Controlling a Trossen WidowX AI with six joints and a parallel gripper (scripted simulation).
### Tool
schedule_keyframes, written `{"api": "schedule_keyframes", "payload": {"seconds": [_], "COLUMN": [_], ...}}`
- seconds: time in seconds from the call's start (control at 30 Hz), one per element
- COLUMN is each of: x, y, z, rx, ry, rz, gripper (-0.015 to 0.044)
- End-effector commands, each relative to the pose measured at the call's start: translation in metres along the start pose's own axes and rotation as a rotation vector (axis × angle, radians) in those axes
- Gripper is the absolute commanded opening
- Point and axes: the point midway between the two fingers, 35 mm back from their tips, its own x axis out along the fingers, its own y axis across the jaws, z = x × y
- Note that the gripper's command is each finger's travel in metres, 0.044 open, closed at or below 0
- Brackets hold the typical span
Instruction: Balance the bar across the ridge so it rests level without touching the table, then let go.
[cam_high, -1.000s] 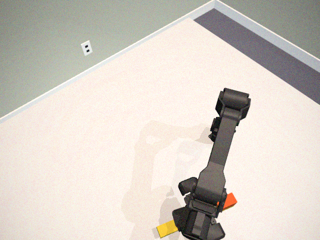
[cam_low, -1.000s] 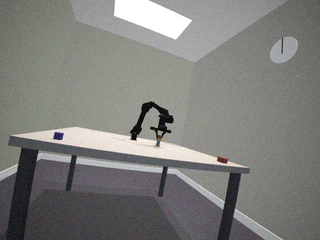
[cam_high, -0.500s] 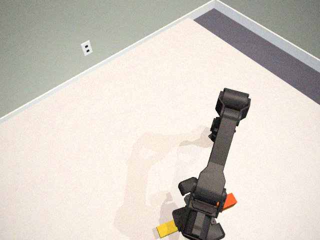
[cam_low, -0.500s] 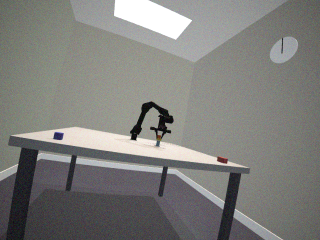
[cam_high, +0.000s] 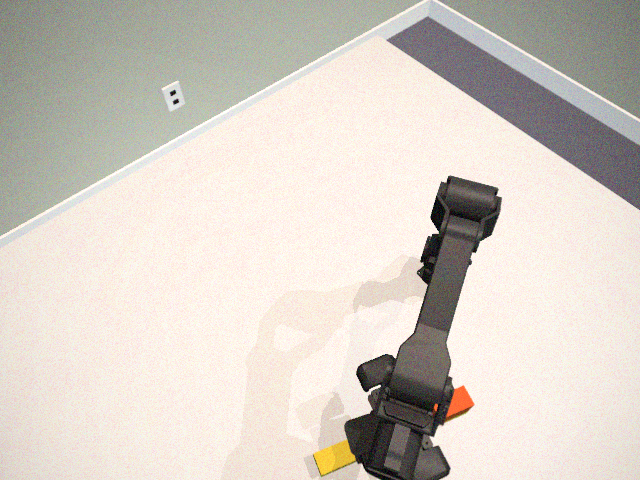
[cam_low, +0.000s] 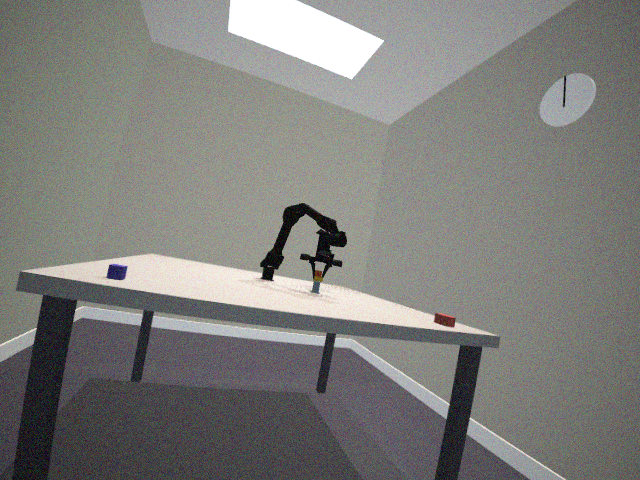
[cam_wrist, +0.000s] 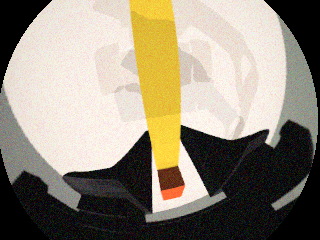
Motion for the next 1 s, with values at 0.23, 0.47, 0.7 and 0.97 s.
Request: {"api": "schedule_keyframes", "payload": {"seconds": [0.23, 0.47, 0.7, 0.97], "x": [0.0011, 0.0018, 0.0023, 0.0029], "y": [0.0004, 0.0003, 0.0002, 0.0002], "z": [-0.0003, -0.0003, -0.0004, -0.0003], "rx": [0.0, 0.0, 0.0, 0.0], "ry": [0.001, 0.001, 0.001, 0.001], "rz": [0.003, 0.003, 0.003, 0.003], "gripper": [0.0, 0.0, 0.0, 0.0]}}
